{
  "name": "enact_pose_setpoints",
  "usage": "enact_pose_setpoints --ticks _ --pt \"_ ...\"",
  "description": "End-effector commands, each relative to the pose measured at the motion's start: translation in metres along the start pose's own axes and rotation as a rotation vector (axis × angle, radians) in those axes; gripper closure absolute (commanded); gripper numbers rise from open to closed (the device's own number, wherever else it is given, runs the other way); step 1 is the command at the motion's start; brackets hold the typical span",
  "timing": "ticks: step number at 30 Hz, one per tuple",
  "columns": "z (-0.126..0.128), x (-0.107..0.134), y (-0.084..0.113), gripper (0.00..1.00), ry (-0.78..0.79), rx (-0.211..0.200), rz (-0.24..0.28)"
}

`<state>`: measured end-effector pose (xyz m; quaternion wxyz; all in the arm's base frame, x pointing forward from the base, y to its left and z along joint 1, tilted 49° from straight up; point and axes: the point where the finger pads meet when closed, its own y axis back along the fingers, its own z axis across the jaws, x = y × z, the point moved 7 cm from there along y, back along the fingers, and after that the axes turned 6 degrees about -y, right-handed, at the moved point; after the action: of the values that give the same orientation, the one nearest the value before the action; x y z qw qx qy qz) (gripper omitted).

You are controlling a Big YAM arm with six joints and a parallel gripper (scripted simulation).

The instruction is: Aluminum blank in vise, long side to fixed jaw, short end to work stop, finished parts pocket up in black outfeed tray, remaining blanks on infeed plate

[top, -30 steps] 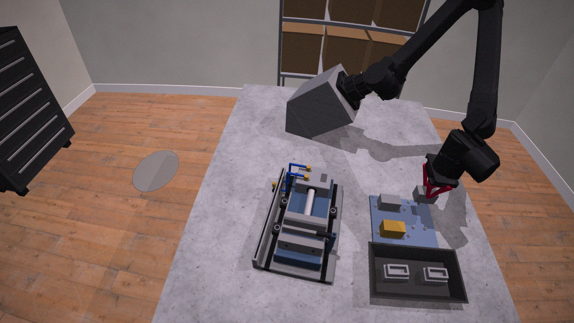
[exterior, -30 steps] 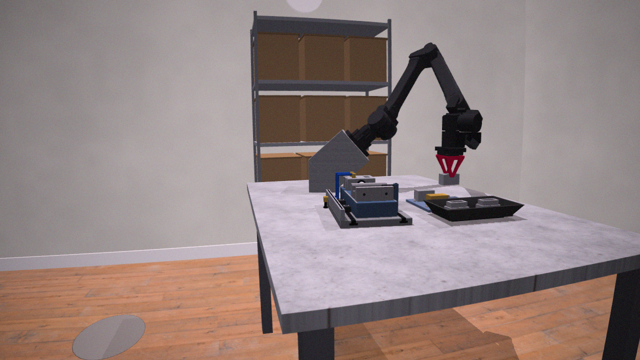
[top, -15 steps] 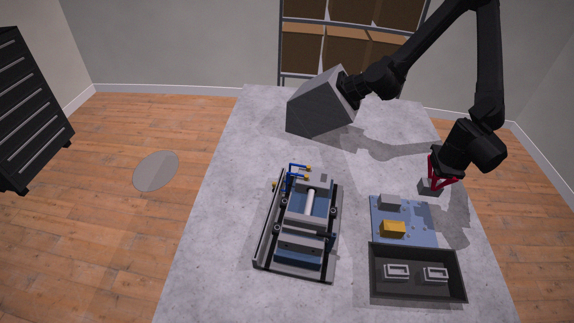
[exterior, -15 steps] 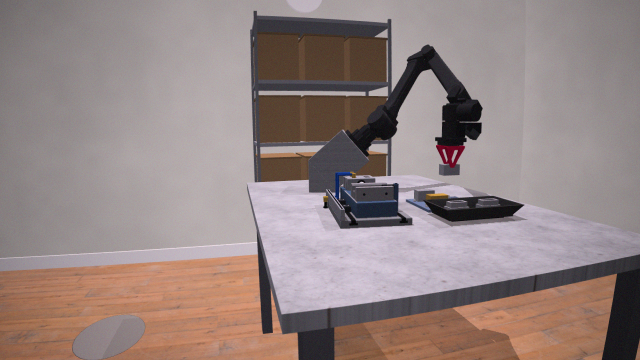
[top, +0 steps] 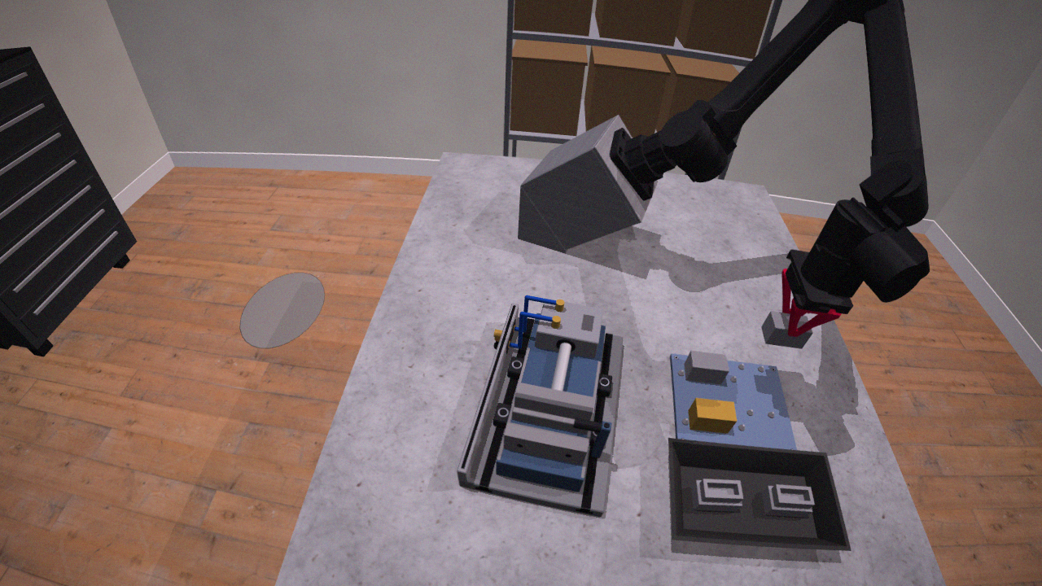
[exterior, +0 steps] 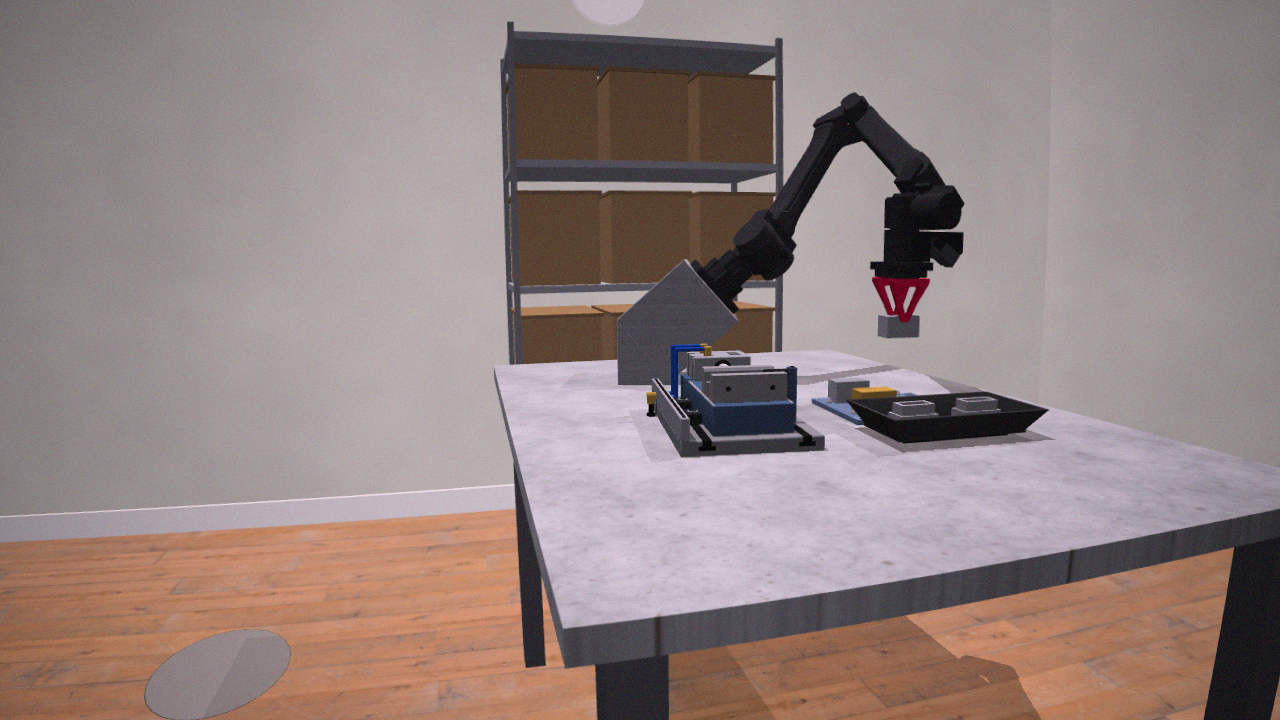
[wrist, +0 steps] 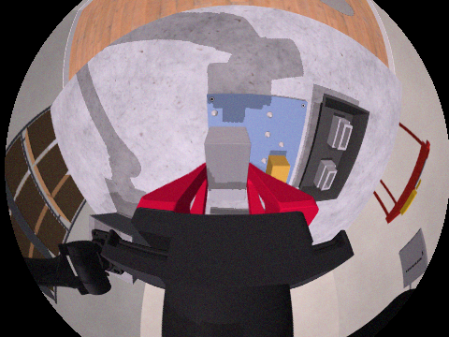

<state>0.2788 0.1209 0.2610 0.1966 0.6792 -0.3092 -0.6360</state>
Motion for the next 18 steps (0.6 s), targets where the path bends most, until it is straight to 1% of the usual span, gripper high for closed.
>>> enact_pose_setpoints --ticks 1,18 --pt "-0.0101 -0.0118 0.0195 1.0 0.035 0.041 -0.012" --pt "-0.01 -0.0119 0.0269 1.0 0.035 0.042 -0.011"
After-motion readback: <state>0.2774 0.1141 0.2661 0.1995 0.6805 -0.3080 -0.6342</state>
